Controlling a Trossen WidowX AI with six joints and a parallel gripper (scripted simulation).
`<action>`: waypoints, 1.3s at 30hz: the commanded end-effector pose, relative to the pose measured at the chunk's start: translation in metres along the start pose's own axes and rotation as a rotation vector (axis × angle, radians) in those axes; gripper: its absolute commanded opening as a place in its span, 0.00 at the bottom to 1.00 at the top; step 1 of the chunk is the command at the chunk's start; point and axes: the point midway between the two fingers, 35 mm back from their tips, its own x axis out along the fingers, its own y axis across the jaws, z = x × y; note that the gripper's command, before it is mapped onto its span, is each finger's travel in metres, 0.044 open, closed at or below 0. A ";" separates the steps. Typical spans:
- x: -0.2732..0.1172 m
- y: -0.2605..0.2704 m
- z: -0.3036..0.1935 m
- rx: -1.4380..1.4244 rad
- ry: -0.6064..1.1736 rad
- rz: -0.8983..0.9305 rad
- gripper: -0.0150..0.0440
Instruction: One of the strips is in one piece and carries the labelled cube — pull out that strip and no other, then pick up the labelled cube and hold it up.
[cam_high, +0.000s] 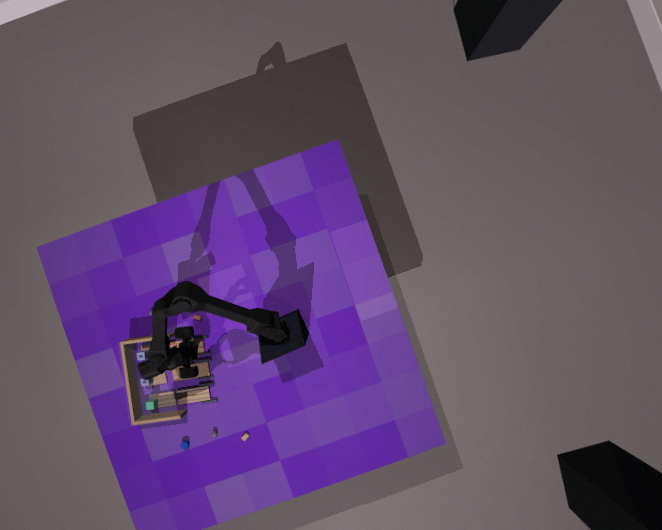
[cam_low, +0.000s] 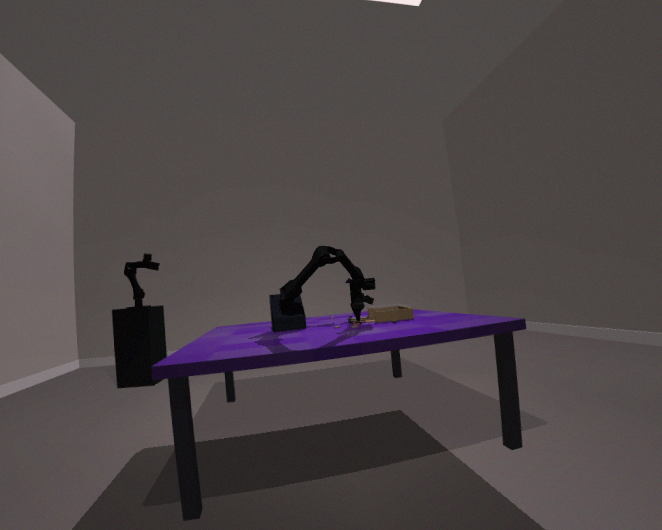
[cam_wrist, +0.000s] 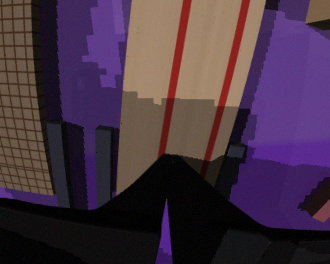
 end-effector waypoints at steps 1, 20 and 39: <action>0.001 0.000 0.000 -0.003 -0.001 -0.003 0.25; 0.002 0.000 0.000 -0.003 -0.001 -0.003 0.25; 0.004 0.000 -0.008 -0.004 0.000 -0.003 0.25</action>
